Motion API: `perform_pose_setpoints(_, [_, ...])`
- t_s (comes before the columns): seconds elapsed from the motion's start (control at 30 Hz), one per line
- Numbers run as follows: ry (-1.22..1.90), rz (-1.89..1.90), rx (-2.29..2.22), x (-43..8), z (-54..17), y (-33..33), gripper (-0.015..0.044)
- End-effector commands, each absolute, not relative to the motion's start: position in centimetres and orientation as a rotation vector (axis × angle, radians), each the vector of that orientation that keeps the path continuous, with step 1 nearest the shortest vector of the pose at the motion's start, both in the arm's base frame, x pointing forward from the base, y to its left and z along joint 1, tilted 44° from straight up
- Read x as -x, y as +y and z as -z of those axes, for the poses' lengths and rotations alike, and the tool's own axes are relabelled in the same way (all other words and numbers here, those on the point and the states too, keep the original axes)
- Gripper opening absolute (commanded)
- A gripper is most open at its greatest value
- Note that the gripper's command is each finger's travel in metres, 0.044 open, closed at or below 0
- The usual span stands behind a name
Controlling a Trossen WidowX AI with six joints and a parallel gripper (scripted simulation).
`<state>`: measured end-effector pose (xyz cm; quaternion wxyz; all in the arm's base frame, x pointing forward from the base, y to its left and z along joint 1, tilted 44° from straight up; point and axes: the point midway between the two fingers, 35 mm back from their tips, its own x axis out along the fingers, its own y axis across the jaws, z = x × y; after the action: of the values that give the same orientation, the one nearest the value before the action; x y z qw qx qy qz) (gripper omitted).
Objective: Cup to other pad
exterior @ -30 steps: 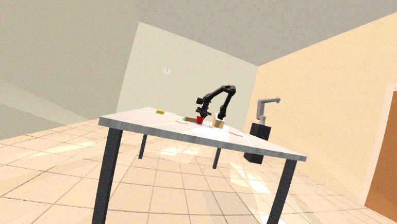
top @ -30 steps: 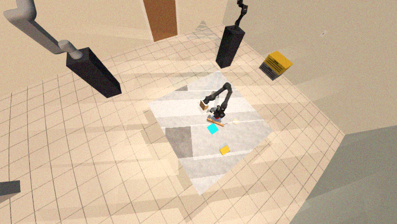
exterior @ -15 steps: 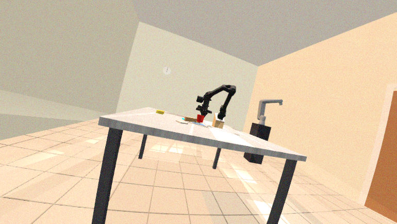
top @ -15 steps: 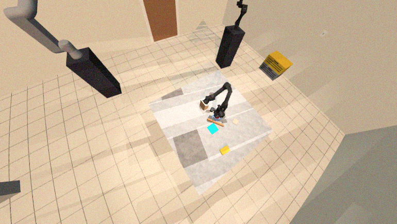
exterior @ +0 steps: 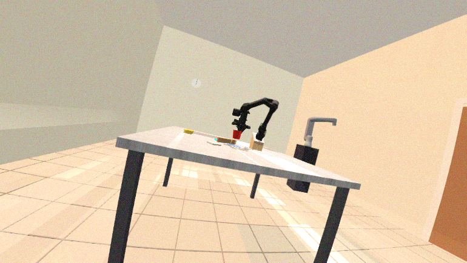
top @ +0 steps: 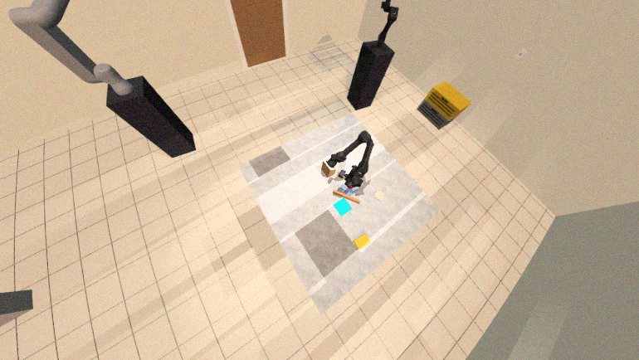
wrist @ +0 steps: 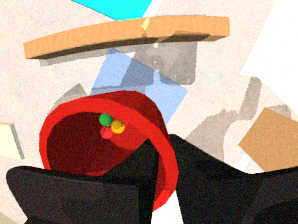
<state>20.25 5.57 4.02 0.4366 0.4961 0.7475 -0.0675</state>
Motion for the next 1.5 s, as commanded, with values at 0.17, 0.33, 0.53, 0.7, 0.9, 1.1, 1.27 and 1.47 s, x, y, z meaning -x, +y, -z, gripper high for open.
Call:
perform_pose_setpoints(0.17, [1.859, 0.165, -1.232, -20.2, -4.3, 5.4, 0.0000])
perform_pose_setpoints(0.33, [1.859, 0.165, -1.232, -20.2, -4.3, 5.4, 0.0000])
perform_pose_setpoints(0.53, [1.859, 0.165, -1.232, -20.2, -4.3, 5.4, 0.0000])
perform_pose_setpoints(0.7, [1.859, 0.165, -1.232, -20.3, -4.2, 5.3, 0.0000])
perform_pose_setpoints(0.9, [1.856, 0.165, -1.229, -20.9, -3.8, 4.9, 0.0000])
perform_pose_setpoints(1.1, [1.854, 0.164, -1.227, -21.6, -3.3, 4.4, 0.0000])
perform_pose_setpoints(1.27, [1.853, 0.164, -1.225, -22.2, -2.9, 4.0, 0.0000])
perform_pose_setpoints(1.47, [1.852, 0.164, -1.224, -23.0, -2.4, 3.5, 0.0000])
